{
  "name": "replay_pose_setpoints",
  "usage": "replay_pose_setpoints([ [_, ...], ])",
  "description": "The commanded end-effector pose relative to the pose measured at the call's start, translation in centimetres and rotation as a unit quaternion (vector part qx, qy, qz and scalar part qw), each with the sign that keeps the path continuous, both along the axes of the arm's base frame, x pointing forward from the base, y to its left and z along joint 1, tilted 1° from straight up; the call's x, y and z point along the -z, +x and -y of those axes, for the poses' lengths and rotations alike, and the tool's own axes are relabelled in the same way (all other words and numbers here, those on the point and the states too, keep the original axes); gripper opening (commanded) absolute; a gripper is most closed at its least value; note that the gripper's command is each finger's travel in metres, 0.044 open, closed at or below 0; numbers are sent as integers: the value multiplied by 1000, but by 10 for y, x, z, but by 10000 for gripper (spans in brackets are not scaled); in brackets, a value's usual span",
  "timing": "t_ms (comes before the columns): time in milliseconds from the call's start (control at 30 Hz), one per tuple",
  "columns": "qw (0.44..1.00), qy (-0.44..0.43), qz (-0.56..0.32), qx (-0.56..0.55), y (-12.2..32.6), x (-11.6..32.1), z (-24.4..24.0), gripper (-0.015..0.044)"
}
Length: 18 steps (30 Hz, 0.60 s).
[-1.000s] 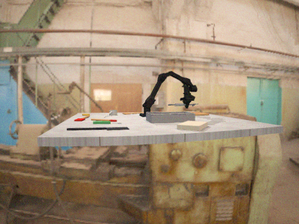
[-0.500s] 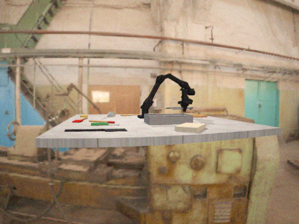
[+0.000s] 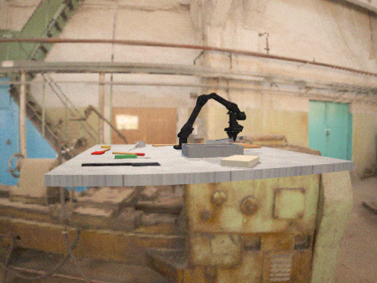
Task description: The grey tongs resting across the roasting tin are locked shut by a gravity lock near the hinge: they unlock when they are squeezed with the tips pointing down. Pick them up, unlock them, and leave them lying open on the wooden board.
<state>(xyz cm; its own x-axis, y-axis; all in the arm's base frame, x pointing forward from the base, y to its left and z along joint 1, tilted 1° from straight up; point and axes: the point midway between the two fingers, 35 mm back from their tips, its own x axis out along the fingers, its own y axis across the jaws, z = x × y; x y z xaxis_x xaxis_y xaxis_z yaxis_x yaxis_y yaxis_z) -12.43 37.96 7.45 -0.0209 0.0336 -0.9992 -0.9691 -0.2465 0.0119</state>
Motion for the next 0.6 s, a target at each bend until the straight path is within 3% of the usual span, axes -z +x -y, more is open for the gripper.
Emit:
replay_pose_setpoints([
  [0, 1000, 0, 1, 0, 0, 0, 0, 375],
  [100, 1000, 0, 1, 0, 0, 0, 0, 440],
  [267, 1000, 1, 1, 0, 11, -10, -7, 440],
  [567, 1000, 10, 4, 4, 116, -88, -33, 440],
])
